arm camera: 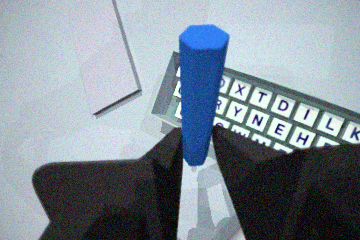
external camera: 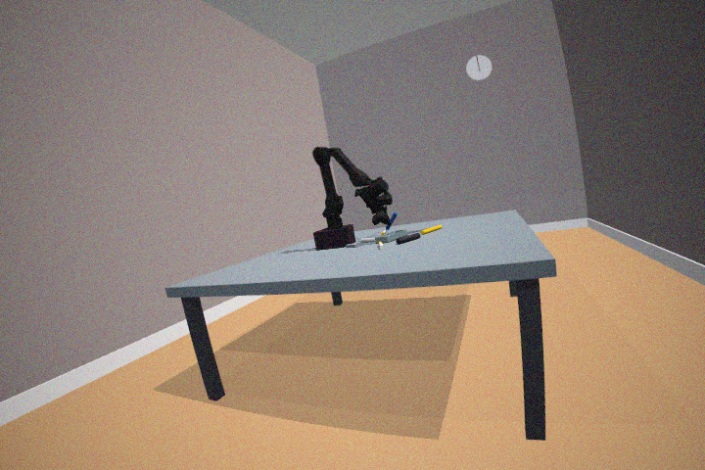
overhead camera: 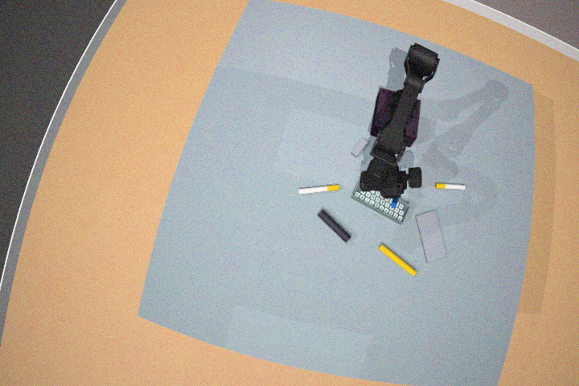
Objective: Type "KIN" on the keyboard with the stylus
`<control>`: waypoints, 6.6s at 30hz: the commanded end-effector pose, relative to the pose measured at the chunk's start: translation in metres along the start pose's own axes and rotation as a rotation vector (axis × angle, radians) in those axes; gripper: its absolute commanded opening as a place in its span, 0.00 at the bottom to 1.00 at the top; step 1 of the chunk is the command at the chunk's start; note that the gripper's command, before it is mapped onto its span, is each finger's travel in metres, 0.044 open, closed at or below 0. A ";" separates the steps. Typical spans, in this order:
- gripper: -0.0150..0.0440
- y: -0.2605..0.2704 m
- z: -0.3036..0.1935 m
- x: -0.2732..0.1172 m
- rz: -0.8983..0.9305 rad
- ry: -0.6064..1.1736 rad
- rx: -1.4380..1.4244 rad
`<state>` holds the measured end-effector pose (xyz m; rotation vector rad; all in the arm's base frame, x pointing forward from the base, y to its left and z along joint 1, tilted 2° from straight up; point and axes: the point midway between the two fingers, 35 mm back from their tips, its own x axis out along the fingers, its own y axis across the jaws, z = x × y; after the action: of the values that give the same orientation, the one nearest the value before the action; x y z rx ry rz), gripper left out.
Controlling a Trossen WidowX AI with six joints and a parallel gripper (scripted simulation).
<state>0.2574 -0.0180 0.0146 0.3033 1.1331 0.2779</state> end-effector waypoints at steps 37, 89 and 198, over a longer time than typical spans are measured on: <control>0.25 -0.069 0.006 -0.072 -0.280 -0.597 -0.341; 0.39 -0.085 -0.012 -0.035 -0.279 -0.596 -0.340; 0.39 -0.055 -0.003 -0.019 -0.280 -0.600 -0.340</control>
<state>0.2503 -0.0764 0.0102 -0.0777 0.5126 0.1095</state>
